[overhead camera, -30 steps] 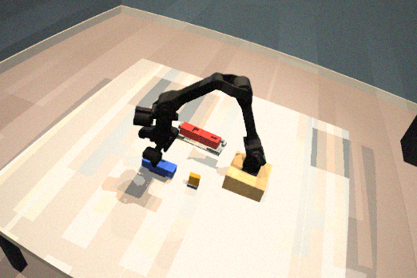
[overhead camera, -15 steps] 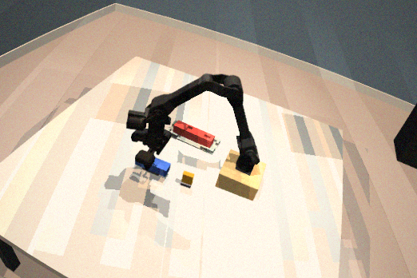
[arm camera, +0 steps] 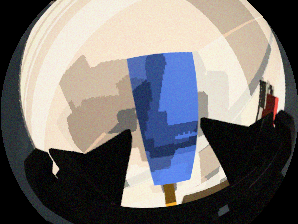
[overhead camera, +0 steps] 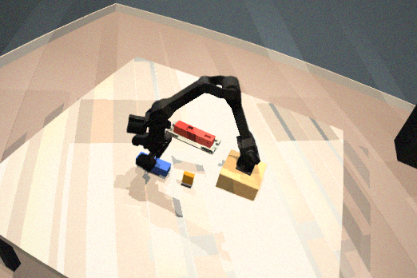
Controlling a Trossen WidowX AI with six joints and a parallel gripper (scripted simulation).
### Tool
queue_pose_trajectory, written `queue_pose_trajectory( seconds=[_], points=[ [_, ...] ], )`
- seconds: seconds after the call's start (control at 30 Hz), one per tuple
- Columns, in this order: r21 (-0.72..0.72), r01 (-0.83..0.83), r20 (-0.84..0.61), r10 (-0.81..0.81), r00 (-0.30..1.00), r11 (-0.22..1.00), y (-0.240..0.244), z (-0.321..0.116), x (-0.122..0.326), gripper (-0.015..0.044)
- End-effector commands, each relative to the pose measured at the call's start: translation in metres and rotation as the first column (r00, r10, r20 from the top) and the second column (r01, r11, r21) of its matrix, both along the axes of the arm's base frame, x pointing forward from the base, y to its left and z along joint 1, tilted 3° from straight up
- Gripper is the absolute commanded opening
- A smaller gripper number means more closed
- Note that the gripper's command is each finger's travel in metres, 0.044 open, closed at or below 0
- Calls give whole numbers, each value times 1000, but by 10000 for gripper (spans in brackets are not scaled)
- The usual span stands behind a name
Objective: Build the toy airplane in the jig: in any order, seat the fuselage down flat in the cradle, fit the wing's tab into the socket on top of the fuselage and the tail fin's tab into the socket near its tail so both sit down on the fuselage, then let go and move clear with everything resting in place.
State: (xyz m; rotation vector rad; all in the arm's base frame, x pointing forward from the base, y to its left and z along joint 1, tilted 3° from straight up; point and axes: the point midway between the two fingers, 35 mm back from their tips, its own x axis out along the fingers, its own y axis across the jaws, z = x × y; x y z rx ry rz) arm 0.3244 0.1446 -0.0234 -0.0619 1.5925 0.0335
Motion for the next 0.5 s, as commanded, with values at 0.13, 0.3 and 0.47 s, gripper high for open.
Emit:
queue_pose_trajectory(
  seconds=[0.13, 0.3, 0.47],
  points=[
    [0, 3, 1, -3, 1000, 1000, 0, -1, 0, 197],
    [0, 3, 1, -3, 1000, 1000, 0, -1, 0, 164],
    [0, 2, 0, -2, 1000, 1000, 0, 1, 0, 52]
  ],
)
